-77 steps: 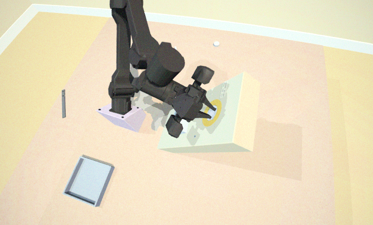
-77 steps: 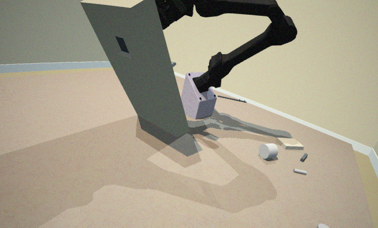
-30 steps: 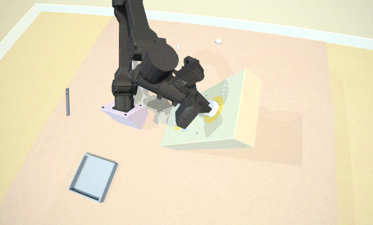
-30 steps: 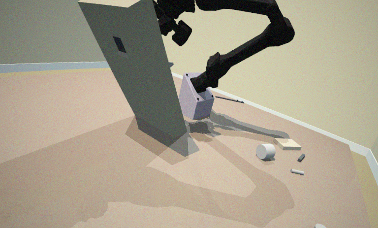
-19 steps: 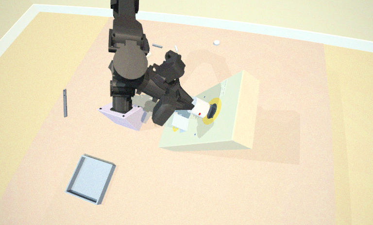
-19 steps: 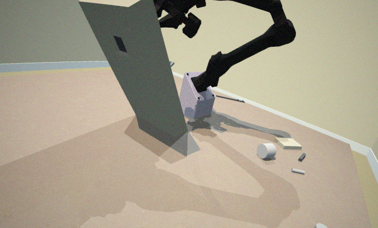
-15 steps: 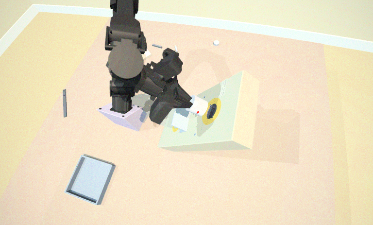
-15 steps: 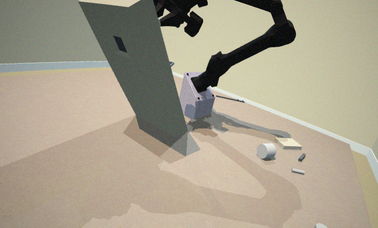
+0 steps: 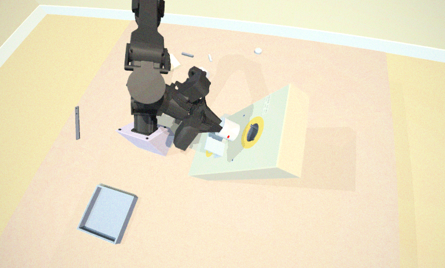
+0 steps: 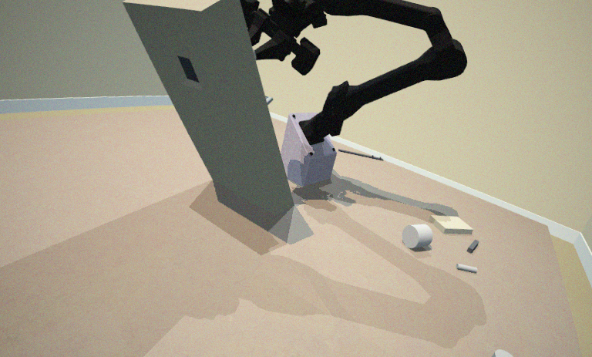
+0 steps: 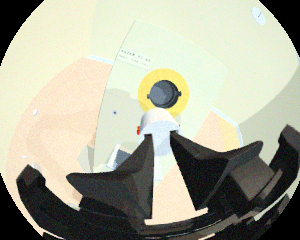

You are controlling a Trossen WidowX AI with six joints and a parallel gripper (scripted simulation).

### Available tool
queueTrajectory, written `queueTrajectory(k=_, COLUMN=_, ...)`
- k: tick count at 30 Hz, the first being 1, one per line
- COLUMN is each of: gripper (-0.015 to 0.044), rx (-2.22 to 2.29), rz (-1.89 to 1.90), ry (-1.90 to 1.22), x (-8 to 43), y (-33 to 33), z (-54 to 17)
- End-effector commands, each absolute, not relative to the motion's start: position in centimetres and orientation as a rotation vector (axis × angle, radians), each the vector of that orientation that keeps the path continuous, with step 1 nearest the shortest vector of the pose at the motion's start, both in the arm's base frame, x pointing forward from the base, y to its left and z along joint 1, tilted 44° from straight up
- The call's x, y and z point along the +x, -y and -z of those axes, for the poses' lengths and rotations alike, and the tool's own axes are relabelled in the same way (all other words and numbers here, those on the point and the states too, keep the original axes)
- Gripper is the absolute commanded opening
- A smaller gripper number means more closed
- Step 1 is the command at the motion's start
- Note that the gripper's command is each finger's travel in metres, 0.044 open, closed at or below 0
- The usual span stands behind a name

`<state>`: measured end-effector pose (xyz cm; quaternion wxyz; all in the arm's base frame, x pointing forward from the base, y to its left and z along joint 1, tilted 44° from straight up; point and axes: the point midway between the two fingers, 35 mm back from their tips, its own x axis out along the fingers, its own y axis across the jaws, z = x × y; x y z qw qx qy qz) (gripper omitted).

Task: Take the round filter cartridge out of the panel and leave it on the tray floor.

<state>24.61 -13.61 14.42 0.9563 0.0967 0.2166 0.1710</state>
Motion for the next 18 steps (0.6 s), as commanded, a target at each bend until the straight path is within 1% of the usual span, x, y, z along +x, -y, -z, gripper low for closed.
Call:
queueTrajectory(k=1, gripper=0.0000, rx=0.187, rz=-0.349, ry=-0.432, x=24.0, y=12.7, z=-13.6)
queueTrajectory(k=10, gripper=0.0000, rx=0.188, rz=-0.349, ry=-0.432, x=22.9, y=11.0, z=-11.9)
queueTrajectory(k=13, gripper=0.0079, rx=0.199, rz=-0.347, ry=-0.441, x=23.2, y=11.5, z=-12.2)
queueTrajectory(k=14, gripper=0.0095, rx=0.199, rz=-0.347, ry=-0.441, x=23.2, y=11.5, z=-12.2)
queueTrajectory(k=18, gripper=0.0095, rx=0.199, rz=-0.347, ry=-0.441, x=23.2, y=11.5, z=-12.2)
